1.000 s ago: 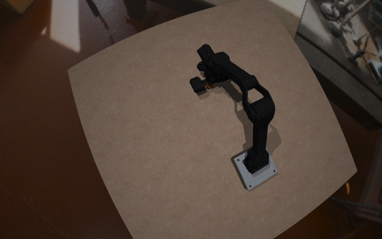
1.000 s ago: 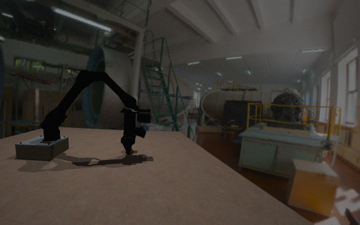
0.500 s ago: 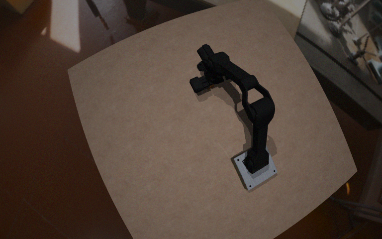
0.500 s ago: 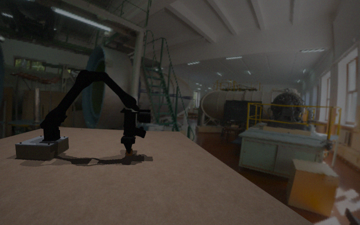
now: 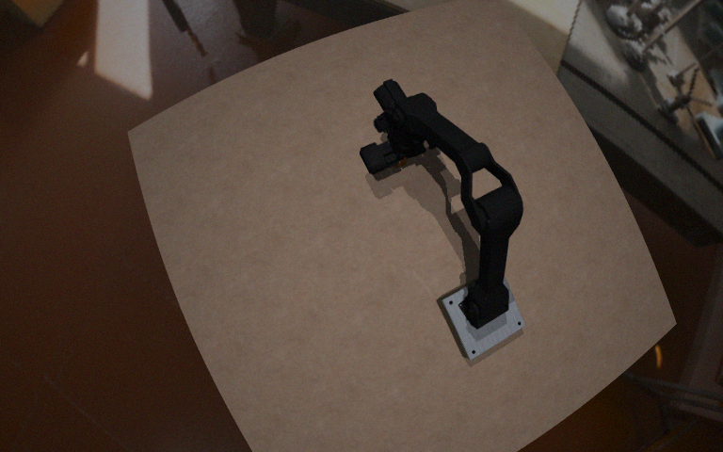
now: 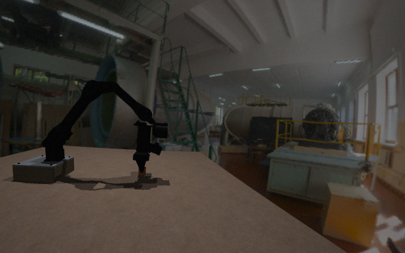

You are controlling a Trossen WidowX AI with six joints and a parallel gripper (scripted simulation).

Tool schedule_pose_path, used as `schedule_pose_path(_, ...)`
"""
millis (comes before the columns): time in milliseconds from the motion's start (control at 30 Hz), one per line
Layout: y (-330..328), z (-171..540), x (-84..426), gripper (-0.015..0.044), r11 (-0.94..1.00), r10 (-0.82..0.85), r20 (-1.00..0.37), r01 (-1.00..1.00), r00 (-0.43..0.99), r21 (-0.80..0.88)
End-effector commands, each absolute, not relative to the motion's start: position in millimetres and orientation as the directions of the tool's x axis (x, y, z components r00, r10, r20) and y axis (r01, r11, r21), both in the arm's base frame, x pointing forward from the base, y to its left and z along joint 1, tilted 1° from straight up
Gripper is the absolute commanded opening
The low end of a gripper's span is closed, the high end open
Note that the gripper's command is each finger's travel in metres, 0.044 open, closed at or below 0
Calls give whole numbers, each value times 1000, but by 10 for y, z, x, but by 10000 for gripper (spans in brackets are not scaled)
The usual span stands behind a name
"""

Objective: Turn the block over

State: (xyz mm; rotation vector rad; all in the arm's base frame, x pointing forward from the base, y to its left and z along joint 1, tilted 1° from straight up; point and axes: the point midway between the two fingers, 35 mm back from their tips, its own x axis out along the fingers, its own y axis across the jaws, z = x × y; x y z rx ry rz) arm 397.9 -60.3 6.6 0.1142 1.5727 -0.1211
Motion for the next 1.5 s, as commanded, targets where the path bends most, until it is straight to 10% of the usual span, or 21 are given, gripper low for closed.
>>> schedule_pose_path(0,-604,184,4013,0,989,-4,-1000,146,17,-1)
schedule_pose_path(1467,-597,78,3965,0,989,-76,-861,146,504,-1)
